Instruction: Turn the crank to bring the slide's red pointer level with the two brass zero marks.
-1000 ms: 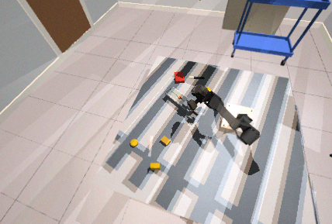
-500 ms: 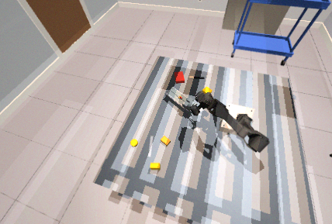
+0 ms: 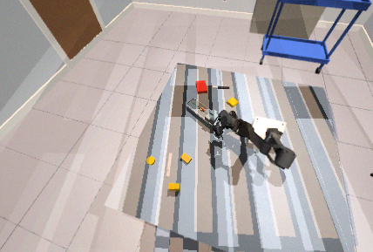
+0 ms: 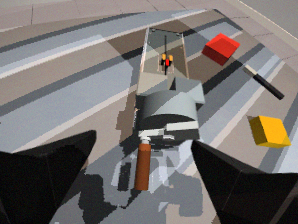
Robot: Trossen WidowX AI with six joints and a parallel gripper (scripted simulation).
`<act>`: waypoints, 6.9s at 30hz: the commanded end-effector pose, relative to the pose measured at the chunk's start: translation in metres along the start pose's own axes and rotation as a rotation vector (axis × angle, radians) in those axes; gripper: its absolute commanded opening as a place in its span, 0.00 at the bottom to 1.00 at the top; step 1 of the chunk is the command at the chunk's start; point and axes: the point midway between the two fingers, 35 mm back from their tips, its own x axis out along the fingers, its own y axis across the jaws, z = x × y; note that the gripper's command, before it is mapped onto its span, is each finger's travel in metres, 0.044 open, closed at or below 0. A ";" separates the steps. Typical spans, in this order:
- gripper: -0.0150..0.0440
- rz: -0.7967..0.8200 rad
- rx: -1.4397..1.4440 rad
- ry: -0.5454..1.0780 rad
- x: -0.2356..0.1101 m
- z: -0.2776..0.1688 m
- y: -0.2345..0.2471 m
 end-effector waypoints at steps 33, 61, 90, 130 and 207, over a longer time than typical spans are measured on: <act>1.00 -0.008 0.011 0.003 0.041 -0.042 -0.003; 0.25 -0.006 0.013 0.003 0.048 -0.051 -0.003; 0.25 -0.006 0.011 0.002 0.024 -0.028 -0.003; 0.25 -0.008 0.010 0.001 0.015 -0.020 -0.038; 0.25 -0.008 0.012 0.003 0.052 -0.057 -0.053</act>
